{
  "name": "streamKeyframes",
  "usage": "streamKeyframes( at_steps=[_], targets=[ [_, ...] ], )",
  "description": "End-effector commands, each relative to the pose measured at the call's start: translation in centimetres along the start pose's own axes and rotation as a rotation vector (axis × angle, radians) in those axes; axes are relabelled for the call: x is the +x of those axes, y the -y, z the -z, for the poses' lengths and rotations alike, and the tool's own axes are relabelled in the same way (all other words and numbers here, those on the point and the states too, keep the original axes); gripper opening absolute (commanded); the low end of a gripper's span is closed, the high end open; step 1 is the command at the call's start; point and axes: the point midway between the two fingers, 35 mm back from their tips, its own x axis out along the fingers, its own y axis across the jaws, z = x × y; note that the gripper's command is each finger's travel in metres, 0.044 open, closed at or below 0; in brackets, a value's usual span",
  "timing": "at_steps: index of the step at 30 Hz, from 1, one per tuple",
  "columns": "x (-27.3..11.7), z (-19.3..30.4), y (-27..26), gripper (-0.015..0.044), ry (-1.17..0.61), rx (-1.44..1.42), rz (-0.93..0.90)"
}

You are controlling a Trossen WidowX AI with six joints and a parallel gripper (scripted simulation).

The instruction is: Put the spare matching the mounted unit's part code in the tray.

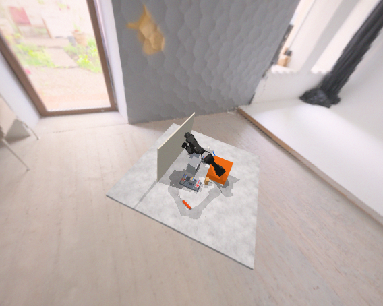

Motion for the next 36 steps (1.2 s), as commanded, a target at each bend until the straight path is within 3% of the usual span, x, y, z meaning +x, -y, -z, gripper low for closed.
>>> streamKeyframes(
  at_steps=[1, 29, 36],
  targets=[
    [0.4, 2.1, 0.2, 0.0000, 0.007, -0.002, -0.011],
    [4.1, 17.6, -1.6, 0.0000, 0.106, -0.071, -0.017],
    [4.5, 18.4, -1.8, 0.0000, 0.114, -0.078, -0.014]
  ],
)
